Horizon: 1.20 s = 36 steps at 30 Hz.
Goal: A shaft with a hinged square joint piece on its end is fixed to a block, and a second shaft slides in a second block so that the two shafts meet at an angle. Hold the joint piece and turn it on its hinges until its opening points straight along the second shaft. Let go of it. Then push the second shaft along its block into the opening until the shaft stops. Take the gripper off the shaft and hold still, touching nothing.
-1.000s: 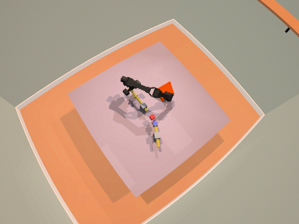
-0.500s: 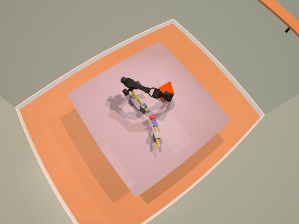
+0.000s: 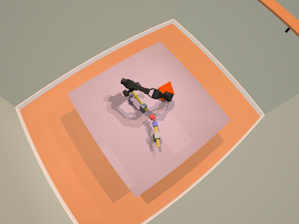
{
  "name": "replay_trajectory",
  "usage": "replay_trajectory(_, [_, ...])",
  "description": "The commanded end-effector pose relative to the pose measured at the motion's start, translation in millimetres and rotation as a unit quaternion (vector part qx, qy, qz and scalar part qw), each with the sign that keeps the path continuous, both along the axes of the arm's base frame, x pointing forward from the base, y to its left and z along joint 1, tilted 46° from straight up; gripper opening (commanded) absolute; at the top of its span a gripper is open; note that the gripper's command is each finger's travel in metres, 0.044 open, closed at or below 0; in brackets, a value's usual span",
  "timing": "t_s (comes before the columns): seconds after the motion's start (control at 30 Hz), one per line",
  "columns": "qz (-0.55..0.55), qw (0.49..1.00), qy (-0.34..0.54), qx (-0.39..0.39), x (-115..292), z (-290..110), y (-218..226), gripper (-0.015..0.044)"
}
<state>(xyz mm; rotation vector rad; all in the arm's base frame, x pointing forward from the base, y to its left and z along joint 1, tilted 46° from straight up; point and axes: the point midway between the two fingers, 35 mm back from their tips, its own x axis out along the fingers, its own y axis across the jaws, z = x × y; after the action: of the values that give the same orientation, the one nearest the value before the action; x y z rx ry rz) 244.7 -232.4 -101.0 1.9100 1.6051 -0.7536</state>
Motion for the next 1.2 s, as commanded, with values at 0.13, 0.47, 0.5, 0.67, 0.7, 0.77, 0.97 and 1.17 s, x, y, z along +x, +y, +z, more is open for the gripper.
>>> replay_trajectory(0.13, [-0.005, 1.0, -0.001, 0.001, 0.4, -0.9, 0.9, 0.0256])
replay_trajectory(0.47, [-0.005, 1.0, -0.001, 0.001, 0.4, -0.9, 0.9, 0.0102])
replay_trajectory(0.5, [-0.005, 1.0, -0.001, 0.001, 0.4, -0.9, 0.9, 0.0102])
replay_trajectory(0.67, [-0.005, 1.0, -0.001, 0.001, 0.4, -0.9, 0.9, 0.0102])
replay_trajectory(0.7, [-0.005, 1.0, -0.001, 0.001, 0.4, -0.9, 0.9, 0.0102])
replay_trajectory(0.77, [-0.005, 1.0, -0.001, 0.001, 0.4, -0.9, 0.9, 0.0102])
replay_trajectory(0.97, [-0.005, 1.0, -0.001, 0.001, 0.4, -0.9, 0.9, 0.0067])
replay_trajectory(1.17, [-0.003, 1.0, -0.001, 0.0, 0.3, -1.4, 1.0, 0.006])
